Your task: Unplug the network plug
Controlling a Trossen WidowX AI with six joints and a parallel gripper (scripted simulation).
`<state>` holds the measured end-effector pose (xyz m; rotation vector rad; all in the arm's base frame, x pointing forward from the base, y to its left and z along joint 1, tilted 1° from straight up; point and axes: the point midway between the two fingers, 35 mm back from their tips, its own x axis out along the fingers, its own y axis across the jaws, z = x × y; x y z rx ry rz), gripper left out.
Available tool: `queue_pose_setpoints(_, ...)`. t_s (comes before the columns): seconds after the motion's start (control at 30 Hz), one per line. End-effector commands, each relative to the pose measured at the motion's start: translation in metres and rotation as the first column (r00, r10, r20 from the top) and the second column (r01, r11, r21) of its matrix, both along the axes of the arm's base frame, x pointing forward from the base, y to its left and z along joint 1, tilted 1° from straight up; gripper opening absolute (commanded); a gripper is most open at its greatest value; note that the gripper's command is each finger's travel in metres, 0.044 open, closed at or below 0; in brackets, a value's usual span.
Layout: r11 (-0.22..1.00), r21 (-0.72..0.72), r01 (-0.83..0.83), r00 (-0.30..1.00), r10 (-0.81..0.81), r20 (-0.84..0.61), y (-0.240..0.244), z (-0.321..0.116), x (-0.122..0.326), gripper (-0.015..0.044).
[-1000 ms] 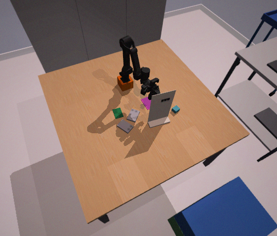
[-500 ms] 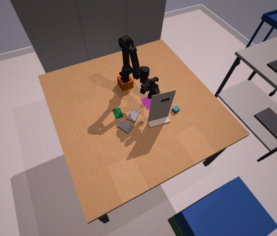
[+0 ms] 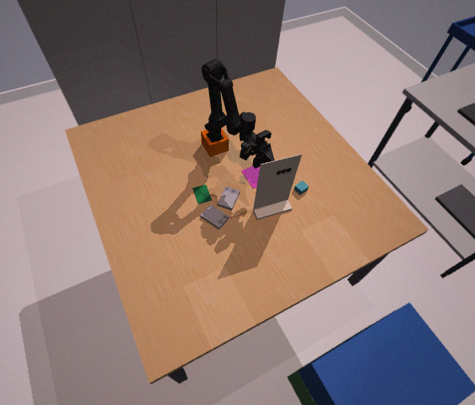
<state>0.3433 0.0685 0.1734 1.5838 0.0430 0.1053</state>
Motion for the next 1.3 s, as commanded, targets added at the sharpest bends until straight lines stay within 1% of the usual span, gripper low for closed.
queue_pose_setpoints(0.0, 1.000, 0.001, 0.001, 1.000, -0.001, -0.003, 0.000, -0.001, -0.004, 0.0000)
queue_pose_setpoints(1.27, 1.000, 0.002, 0.001, 1.000, -0.001, -0.004, 0.005, -0.002, -0.024, 0.0000)
